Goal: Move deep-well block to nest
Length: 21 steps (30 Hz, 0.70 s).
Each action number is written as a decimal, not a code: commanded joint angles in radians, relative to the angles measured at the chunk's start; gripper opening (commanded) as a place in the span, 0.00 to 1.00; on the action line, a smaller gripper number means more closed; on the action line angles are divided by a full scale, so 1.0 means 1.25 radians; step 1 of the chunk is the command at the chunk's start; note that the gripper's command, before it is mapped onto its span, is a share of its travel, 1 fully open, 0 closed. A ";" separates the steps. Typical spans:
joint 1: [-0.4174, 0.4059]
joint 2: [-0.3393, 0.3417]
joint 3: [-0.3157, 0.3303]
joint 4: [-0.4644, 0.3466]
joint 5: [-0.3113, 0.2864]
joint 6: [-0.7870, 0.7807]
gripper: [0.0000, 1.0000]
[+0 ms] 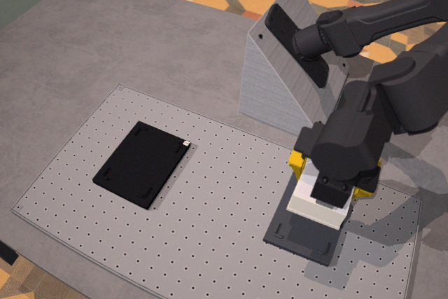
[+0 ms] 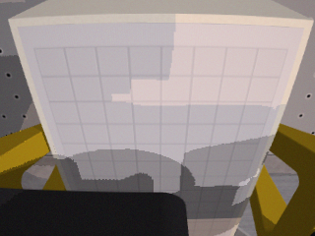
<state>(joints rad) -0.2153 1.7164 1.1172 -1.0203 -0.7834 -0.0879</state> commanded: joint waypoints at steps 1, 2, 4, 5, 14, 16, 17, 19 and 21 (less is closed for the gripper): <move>-0.007 -0.002 -0.003 0.017 0.000 0.011 0.00; -0.004 -0.002 -0.006 0.024 0.000 0.016 0.00; 0.003 -0.001 -0.013 0.038 0.000 0.025 0.00; 0.007 0.000 -0.016 0.046 0.000 0.031 0.00; 0.030 0.006 -0.035 0.095 0.000 0.064 0.00; 0.037 0.008 -0.041 0.109 0.000 0.073 0.00; 0.040 0.009 -0.044 0.117 0.000 0.078 0.00; 0.047 0.011 -0.050 0.131 0.000 0.087 0.00; 0.054 0.013 -0.055 0.145 0.000 0.097 0.00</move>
<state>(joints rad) -0.1410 1.7363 1.0466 -0.8742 -0.7837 0.0101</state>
